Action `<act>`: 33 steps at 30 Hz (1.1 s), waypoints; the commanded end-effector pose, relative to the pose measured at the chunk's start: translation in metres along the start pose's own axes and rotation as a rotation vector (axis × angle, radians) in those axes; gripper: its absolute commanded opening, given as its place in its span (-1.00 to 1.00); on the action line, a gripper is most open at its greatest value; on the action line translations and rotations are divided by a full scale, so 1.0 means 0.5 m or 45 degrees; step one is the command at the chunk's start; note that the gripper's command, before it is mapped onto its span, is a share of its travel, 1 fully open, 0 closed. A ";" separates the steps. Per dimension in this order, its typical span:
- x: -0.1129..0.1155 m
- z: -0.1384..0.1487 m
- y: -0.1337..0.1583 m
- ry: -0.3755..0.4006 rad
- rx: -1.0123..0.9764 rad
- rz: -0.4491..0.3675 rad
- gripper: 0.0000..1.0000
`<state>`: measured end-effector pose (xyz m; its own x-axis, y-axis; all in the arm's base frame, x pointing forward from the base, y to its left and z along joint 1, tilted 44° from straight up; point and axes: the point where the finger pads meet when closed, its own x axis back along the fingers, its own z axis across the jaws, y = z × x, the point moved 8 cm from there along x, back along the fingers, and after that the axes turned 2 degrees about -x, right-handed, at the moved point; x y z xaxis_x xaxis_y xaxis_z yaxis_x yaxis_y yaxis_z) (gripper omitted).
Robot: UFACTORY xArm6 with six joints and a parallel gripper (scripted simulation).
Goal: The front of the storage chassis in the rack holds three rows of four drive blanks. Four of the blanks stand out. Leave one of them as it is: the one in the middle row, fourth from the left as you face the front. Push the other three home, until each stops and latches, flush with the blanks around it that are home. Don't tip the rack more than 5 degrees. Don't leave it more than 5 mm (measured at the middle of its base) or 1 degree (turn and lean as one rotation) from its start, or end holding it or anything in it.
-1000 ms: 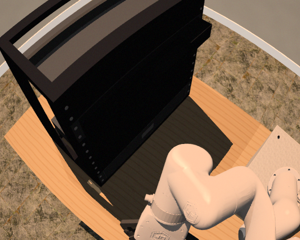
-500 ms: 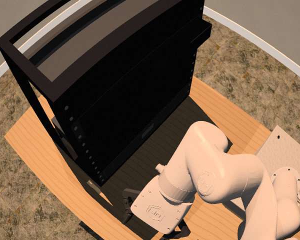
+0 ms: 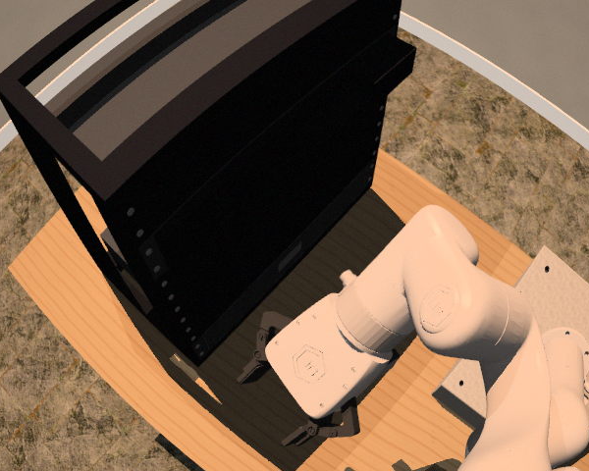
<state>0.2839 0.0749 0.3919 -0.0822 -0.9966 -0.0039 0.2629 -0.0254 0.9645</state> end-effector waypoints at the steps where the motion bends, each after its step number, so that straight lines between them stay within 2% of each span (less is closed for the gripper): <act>1: 0.026 -0.031 -0.011 -0.093 -0.164 -0.080 1.00; 13: 0.085 -0.083 -0.046 -0.245 -0.481 -0.264 1.00; 15: 0.085 -0.083 -0.046 -0.245 -0.481 -0.264 1.00; 30: 0.173 -0.136 -0.106 -0.412 -0.902 -0.559 1.00; 33: 0.180 -0.140 -0.112 -0.424 -0.937 -0.586 1.00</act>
<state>0.3251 -0.0077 0.3267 -0.5189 -0.8405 -0.1560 0.6592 -0.5096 0.5529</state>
